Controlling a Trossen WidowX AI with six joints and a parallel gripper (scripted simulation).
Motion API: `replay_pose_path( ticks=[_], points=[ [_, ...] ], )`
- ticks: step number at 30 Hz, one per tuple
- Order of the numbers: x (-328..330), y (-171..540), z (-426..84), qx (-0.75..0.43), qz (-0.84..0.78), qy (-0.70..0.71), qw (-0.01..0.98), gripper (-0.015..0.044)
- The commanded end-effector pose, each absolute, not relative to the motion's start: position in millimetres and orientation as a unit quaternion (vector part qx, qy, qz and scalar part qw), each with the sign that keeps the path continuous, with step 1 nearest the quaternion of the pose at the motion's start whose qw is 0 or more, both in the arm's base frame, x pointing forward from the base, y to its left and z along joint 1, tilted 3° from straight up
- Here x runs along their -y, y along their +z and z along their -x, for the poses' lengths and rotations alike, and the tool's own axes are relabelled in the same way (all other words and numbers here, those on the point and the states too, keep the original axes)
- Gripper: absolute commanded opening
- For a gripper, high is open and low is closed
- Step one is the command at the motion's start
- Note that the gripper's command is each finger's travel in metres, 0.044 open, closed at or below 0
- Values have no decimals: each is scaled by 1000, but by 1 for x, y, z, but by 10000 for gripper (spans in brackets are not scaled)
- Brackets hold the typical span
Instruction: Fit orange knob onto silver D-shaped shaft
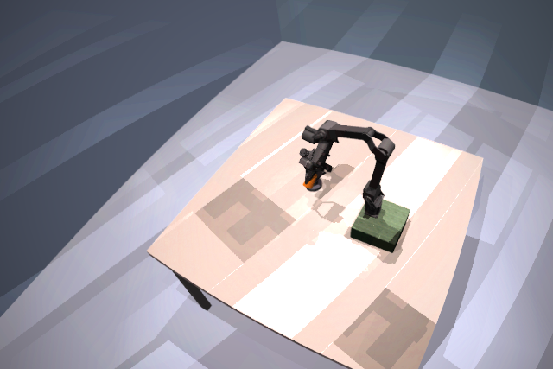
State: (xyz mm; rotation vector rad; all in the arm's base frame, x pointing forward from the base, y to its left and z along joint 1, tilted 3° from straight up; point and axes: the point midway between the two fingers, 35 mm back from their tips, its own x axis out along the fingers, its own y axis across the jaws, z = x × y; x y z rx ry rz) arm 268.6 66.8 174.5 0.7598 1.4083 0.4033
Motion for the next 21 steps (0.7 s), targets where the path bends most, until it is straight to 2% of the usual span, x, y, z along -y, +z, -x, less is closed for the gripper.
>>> replay_pose_path(
  ticks=[1, 21],
  points=[
    [-65, 186, -273, -606, -368, 215, 671, 0],
    [-62, 189, -274, -570, -421, 273, 650, 0]
  ],
)
